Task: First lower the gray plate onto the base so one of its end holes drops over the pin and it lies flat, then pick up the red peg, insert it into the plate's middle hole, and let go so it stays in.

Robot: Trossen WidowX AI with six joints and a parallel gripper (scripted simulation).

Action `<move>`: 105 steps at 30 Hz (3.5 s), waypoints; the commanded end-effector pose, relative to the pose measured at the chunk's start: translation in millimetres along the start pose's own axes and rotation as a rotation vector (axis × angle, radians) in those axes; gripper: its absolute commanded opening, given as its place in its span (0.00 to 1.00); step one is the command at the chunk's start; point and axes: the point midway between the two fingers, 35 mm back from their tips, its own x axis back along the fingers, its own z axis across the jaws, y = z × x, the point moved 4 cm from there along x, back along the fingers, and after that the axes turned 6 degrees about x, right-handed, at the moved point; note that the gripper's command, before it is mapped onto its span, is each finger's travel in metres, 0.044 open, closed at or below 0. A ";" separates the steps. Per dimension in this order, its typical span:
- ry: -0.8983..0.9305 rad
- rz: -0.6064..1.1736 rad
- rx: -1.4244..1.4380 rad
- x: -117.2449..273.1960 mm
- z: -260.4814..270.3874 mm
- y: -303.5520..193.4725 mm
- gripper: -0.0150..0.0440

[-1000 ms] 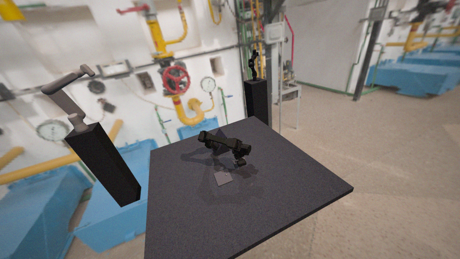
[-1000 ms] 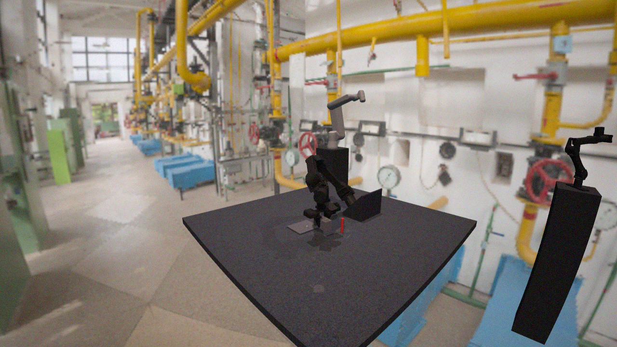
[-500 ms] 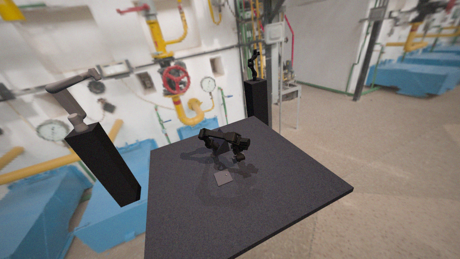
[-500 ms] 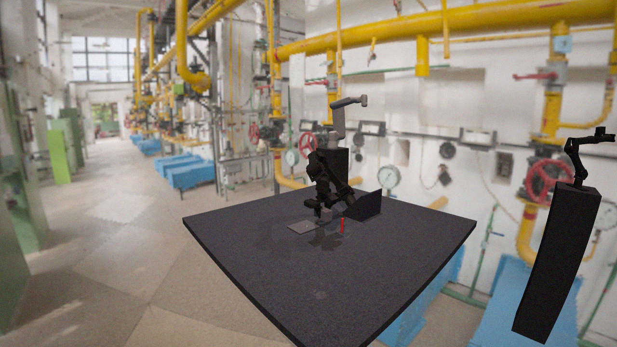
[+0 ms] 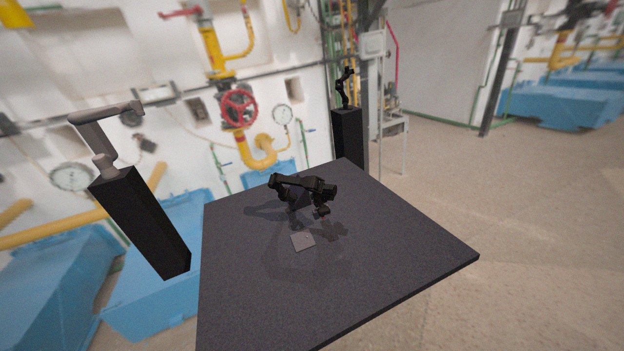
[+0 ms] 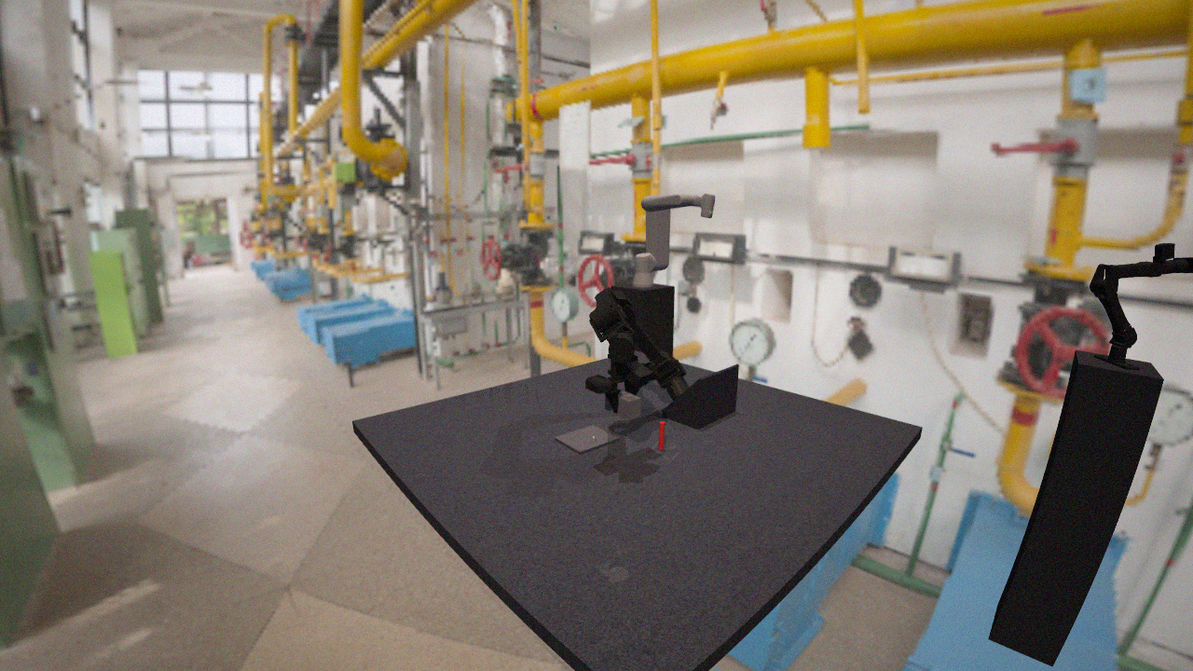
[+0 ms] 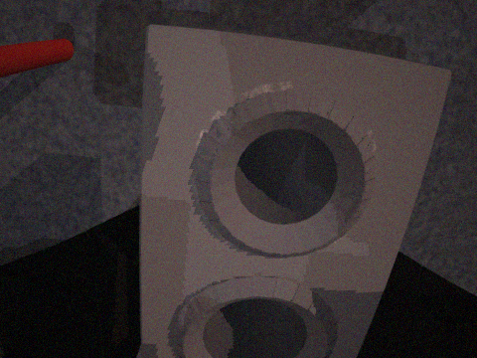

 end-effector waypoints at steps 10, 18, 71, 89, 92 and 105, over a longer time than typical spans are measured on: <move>-0.007 -0.009 0.092 -17.3 -10.7 -38.8 0.25; -0.009 -0.009 0.149 -29.5 -14.1 -62.1 0.25; -0.002 0.016 0.346 -74.0 -8.5 -143.4 0.25; -0.003 0.017 0.345 -93.5 -9.2 -144.3 0.25; -0.003 0.017 0.345 -98.2 -9.3 -144.4 0.25; 0.000 0.014 0.339 -109.1 -9.5 -145.5 0.25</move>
